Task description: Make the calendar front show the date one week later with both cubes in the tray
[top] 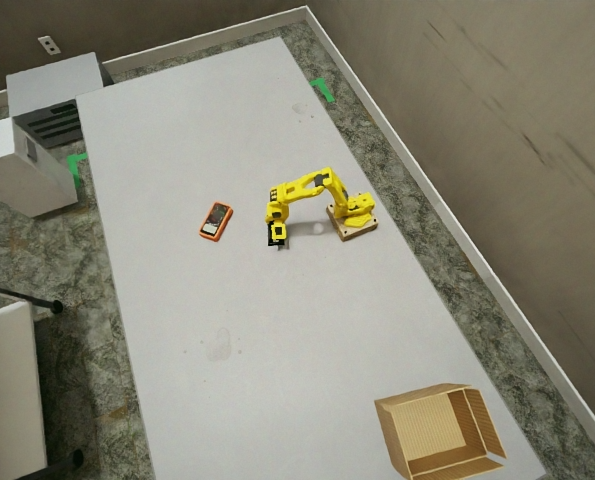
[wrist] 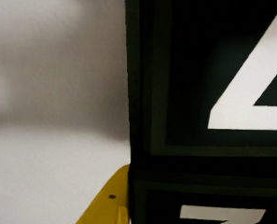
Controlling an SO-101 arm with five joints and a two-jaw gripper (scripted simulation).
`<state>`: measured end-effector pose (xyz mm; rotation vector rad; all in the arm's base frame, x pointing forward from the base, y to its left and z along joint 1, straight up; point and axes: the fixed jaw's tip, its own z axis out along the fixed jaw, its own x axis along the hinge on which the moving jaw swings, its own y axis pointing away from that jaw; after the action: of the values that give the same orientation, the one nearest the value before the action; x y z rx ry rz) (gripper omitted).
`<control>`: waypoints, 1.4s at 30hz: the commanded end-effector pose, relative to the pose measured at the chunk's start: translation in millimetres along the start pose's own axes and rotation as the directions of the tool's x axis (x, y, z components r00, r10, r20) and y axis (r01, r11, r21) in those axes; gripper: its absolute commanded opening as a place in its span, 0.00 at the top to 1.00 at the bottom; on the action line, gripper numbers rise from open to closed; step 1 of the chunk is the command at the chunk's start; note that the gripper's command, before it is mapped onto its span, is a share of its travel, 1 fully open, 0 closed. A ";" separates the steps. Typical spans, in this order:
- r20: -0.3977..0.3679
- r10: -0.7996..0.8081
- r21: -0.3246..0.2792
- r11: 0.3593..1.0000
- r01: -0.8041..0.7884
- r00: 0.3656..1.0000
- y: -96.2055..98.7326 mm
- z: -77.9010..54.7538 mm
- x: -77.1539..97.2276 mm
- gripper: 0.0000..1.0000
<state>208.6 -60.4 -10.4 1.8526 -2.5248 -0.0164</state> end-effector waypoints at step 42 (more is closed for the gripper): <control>0.002 0.017 0.008 1.000 -0.017 1.000 -3.2 -10.0 1.7 1.00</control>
<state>208.7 -60.5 -5.3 1.8478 -2.5181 -0.0327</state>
